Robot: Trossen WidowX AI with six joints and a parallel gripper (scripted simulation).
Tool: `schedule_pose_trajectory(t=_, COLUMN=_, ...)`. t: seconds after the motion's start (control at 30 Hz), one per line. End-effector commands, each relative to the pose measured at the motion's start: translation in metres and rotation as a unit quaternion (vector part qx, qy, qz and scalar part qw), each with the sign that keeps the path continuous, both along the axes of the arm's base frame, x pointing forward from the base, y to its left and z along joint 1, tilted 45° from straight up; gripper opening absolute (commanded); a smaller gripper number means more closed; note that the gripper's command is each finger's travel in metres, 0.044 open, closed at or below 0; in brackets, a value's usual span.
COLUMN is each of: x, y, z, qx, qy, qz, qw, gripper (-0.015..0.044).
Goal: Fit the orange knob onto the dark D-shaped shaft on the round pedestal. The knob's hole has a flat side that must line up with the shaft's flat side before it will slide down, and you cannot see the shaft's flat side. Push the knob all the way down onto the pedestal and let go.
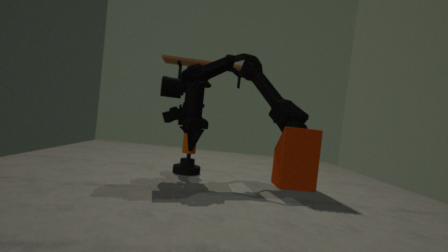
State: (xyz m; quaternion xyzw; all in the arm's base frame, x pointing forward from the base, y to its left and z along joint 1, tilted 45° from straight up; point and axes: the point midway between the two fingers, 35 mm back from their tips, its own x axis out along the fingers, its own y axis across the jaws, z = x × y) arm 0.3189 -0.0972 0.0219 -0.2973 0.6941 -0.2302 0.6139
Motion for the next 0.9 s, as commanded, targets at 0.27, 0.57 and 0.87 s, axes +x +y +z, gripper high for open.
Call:
schedule_pose_trajectory(t=0.27, x=0.0006, y=-0.0018, z=-0.0011, qx=-0.001, qy=0.005, qz=0.009, qw=1.000, gripper=0.0000)
schedule_pose_trajectory(t=0.57, x=-0.0005, y=0.0011, z=0.0018, qx=0.000, qy=0.014, qz=0.018, qw=1.000, gripper=0.0000)
schedule_pose_trajectory(t=0.87, x=0.0006, y=0.0001, z=0.0001, qx=0.007, qy=0.078, qz=0.083, qw=0.993, gripper=0.0000)
